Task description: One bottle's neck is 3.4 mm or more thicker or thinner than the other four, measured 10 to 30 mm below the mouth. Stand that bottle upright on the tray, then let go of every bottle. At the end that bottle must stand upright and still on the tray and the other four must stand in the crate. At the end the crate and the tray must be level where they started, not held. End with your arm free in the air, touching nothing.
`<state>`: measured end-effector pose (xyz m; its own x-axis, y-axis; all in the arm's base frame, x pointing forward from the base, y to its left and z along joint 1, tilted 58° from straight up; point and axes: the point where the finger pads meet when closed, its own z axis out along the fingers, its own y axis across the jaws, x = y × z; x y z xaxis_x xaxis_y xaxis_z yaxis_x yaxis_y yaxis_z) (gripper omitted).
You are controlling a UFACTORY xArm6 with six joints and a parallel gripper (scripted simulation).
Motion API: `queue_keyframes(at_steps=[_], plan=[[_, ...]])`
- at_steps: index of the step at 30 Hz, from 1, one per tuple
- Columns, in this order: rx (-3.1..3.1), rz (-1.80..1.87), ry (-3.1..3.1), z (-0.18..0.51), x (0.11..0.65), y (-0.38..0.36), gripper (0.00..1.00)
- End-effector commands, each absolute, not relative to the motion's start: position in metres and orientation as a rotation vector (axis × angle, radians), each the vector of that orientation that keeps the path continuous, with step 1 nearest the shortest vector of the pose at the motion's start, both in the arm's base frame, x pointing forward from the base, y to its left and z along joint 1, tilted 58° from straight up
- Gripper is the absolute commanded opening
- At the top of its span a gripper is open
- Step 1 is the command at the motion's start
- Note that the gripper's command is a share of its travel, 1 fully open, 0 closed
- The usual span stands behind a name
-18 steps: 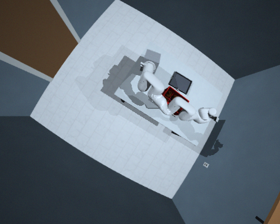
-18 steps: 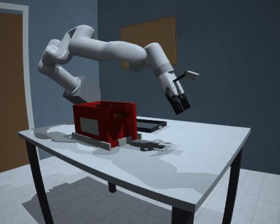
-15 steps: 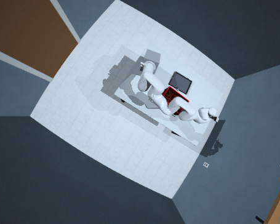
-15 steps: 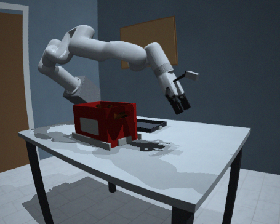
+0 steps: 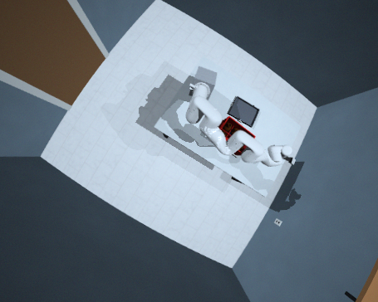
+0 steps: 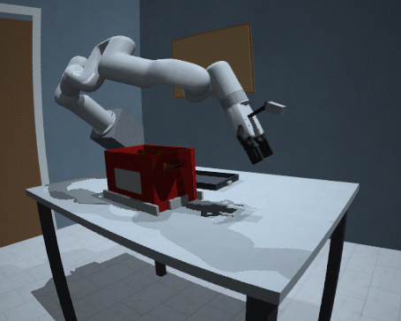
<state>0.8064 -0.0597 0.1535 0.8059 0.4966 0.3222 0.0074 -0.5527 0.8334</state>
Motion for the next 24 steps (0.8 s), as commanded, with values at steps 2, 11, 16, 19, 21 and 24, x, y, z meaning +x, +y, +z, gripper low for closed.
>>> queue_keyframes(at_steps=[2,11,16,19,21,24], plan=[[2.076,0.681,0.365,0.156,0.806,-0.057,1.00],[2.152,0.697,0.150,0.174,0.760,-0.048,1.00],[2.167,0.700,0.091,0.178,0.746,-0.046,1.00],[2.189,0.704,-0.027,0.186,0.716,-0.044,1.00],[2.191,0.704,-0.043,0.187,0.711,-0.043,1.00],[2.199,0.705,-0.117,0.191,0.691,-0.042,1.00]])
